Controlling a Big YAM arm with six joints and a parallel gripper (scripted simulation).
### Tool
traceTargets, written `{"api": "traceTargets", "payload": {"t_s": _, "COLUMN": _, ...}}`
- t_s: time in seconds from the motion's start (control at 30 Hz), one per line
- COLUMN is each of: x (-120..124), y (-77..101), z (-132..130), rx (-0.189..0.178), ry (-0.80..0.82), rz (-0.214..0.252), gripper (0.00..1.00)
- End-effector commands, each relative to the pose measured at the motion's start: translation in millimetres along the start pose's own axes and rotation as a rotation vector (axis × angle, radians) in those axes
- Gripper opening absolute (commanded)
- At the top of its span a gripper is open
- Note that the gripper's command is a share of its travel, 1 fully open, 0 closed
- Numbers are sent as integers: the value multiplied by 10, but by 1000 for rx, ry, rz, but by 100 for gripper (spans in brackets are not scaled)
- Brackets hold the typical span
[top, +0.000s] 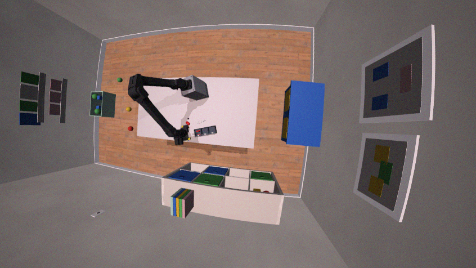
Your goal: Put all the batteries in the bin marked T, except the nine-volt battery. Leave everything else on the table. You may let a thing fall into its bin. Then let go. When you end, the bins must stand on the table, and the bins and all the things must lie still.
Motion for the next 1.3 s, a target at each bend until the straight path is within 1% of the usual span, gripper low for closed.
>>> {"api": "traceTargets", "payload": {"t_s": 0.0, "x": 53, "y": -82, "z": -71, "rx": 37, "ry": 0, "rz": 0, "gripper": 100}}
{"api": "traceTargets", "payload": {"t_s": 0.2, "x": 52, "y": -75, "z": -20, "rx": 19, "ry": -1, "rz": -2, "gripper": 100}}
{"api": "traceTargets", "payload": {"t_s": 1.27, "x": 55, "y": -66, "z": 43, "rx": 2, "ry": -2, "rz": -4, "gripper": 100}}
Point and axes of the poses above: the point where the finger pads meet when closed, its own y axis back along the fingers, its own z axis across the jaws, x = y × z, the point moved 4 cm from there along y, back along the fingers, and after that the axes turned 2 degrees about y, right-handed, at the moved point
